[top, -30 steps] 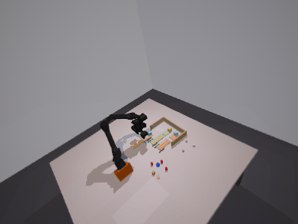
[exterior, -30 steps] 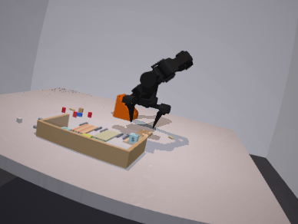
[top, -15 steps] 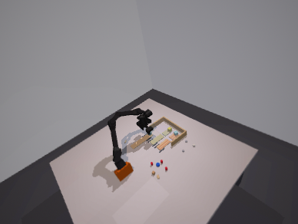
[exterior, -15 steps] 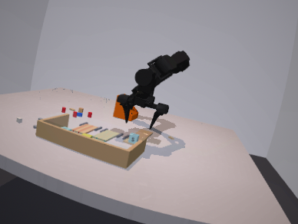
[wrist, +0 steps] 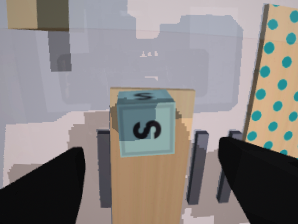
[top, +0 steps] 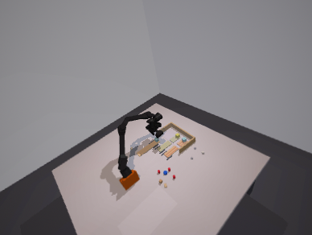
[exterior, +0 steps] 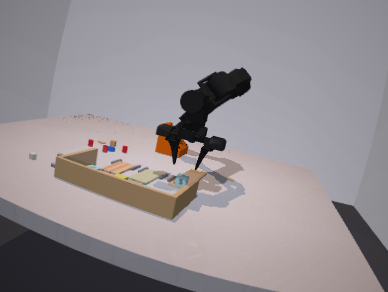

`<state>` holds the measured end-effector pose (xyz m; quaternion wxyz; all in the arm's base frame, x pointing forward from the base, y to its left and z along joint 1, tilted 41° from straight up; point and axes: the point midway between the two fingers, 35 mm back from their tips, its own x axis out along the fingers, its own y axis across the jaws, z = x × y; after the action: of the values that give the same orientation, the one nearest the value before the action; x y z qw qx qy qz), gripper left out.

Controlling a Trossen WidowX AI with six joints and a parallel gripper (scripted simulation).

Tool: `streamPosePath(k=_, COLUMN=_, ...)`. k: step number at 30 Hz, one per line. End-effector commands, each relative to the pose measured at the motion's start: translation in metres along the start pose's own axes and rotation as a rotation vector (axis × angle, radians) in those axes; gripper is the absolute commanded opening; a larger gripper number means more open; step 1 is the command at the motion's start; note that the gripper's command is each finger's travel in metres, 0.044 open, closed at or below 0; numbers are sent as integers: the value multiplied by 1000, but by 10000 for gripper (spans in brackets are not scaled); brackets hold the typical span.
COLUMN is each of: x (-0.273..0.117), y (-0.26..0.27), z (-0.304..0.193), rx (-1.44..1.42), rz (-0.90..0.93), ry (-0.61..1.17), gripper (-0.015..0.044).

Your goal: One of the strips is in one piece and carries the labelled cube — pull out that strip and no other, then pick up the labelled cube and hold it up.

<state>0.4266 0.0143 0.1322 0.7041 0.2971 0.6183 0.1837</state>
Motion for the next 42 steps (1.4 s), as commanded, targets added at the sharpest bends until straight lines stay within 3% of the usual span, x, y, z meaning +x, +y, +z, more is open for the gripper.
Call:
streamPosePath(k=1, x=6, y=0, z=0, rx=7, rz=3, ry=2, gripper=250)
streamPosePath(k=29, x=49, y=1, z=0, rx=7, rz=6, ry=2, gripper=250)
streamPosePath(k=32, x=46, y=2, z=0, rx=-1, rz=6, ry=2, gripper=171)
streamPosePath(k=42, x=46, y=2, z=0, rx=-1, rz=6, ry=2, gripper=85)
